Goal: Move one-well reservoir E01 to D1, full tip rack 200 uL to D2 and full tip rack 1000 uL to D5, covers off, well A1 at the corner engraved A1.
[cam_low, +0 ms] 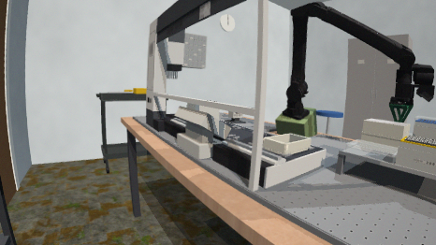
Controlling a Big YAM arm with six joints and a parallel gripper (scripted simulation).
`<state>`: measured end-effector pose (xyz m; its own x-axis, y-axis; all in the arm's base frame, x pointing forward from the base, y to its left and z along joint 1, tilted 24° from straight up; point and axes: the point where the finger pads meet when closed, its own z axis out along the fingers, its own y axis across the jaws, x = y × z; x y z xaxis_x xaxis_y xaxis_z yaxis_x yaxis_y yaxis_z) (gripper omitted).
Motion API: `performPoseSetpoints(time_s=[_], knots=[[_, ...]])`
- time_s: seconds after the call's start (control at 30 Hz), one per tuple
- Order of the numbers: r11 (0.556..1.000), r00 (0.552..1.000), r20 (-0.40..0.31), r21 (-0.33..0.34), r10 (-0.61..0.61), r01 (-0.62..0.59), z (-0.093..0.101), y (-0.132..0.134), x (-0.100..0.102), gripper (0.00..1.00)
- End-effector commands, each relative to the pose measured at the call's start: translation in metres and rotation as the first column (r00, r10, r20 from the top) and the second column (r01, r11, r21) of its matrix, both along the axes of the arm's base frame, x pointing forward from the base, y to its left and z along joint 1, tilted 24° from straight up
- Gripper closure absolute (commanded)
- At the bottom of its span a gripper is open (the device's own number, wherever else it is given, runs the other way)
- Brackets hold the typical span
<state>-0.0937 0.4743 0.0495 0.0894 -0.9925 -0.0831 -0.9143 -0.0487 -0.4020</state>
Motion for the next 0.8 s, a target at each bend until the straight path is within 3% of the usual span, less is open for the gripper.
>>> performPoseSetpoints(time_s=[0.0,0.23,0.4,0.53,0.77], knots=[[0.998,1.000,-0.023,0.067,-0.005,0.007,0.031,0.016,-0.012,0.00],[0.997,1.000,-0.028,0.076,0.003,-0.001,0.046,0.016,-0.022,0.00],[0.998,1.000,-0.020,0.055,0.004,-0.003,0.046,0.007,-0.024,0.00],[0.998,1.000,-0.023,0.060,-0.006,0.007,0.049,0.015,-0.023,0.00],[0.997,1.000,-0.031,0.077,0.005,-0.002,0.068,0.012,-0.032,0.00]])
